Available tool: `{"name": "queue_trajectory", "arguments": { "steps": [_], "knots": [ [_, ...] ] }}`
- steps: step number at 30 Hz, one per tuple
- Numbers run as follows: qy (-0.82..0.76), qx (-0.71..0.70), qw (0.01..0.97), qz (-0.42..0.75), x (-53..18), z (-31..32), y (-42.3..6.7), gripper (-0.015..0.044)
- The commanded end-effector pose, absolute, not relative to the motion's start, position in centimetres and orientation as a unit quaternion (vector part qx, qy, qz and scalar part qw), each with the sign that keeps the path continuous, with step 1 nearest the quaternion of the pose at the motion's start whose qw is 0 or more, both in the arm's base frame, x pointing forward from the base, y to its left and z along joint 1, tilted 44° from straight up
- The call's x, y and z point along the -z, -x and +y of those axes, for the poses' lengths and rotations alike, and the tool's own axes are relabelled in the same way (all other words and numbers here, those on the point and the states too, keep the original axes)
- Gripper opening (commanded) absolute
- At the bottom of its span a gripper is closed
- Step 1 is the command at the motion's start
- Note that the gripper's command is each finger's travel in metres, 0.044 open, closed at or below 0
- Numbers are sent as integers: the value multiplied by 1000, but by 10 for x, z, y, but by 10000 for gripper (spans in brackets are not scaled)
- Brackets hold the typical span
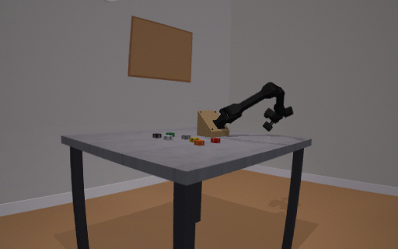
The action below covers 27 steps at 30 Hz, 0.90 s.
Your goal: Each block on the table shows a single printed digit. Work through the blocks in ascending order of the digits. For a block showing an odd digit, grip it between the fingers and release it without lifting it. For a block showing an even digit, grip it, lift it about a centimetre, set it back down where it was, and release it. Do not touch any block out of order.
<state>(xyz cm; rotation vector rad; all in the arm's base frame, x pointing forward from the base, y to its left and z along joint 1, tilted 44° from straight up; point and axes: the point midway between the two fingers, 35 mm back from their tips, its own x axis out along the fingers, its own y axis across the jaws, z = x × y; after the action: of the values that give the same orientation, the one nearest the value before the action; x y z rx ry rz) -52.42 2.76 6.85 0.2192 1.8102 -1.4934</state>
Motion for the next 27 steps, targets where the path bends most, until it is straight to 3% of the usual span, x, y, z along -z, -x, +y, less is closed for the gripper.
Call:
{"name": "queue_trajectory", "arguments": {
  "steps": [1,12,27],
  "knots": [
    [-86,587,381,709,-70,29,524,400],
    [-150,687,245,668,-167,135,511,400],
    [-248,867,-38,431,-272,296,398,400]
  ]
}}
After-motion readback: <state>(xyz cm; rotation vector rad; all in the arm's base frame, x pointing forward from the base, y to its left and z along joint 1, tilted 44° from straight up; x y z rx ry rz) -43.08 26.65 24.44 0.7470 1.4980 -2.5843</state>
